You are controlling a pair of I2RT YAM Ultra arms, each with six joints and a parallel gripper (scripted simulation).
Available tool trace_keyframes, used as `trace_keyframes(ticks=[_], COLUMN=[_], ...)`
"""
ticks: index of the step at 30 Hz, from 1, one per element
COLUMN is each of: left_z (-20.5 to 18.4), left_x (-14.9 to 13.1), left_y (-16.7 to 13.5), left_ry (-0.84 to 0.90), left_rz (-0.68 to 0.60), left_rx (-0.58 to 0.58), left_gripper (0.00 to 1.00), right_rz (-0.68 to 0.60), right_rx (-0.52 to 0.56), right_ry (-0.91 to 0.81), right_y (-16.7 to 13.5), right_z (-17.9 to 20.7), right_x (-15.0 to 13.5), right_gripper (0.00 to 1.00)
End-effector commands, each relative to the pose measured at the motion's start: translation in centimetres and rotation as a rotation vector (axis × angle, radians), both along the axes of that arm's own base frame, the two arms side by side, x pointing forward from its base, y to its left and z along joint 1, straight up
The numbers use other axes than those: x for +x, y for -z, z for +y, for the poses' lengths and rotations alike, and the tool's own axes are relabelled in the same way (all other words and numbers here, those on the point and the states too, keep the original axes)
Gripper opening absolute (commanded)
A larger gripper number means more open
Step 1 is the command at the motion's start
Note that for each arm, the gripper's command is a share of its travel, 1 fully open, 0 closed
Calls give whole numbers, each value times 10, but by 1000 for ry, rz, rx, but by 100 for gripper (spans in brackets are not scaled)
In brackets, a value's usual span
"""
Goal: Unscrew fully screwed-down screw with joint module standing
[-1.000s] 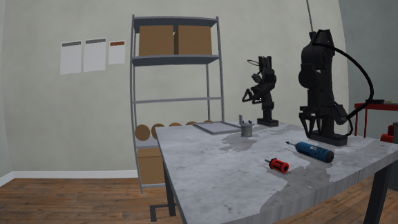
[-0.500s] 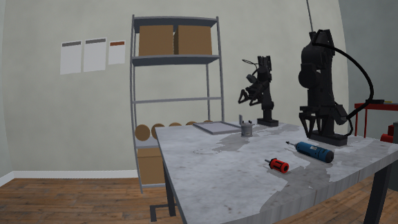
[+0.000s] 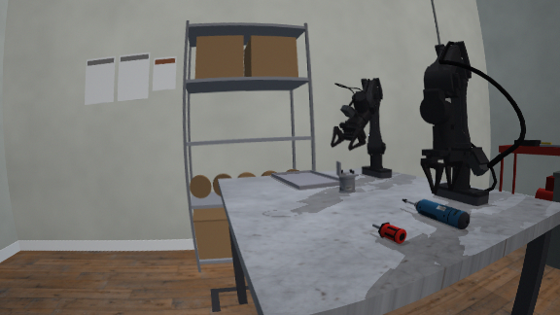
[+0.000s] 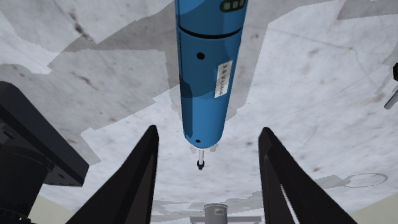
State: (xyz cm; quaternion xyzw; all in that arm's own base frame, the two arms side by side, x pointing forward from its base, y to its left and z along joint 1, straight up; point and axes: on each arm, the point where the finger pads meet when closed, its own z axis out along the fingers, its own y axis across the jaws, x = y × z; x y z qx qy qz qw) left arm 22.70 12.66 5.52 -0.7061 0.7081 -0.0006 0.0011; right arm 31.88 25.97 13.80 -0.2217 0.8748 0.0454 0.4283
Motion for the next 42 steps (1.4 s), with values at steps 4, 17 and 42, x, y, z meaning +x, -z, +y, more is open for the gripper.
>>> trace_keyframes(ticks=[4, 17, 42], left_z=[1, 1, 1], left_x=[1, 1, 1], left_y=[-3, -3, -3], left_ry=[2, 2, 2], left_rz=[-4, -4, -4], left_rx=[3, 3, 3], left_gripper=[65, 65, 65], right_rz=[27, 98, 116], right_rx=[3, 5, 48], right_ry=[-72, -204, -357], right_y=[-7, -3, -18], right_z=[7, 0, -4], right_x=[1, 13, 16], right_gripper=[86, 86, 86])
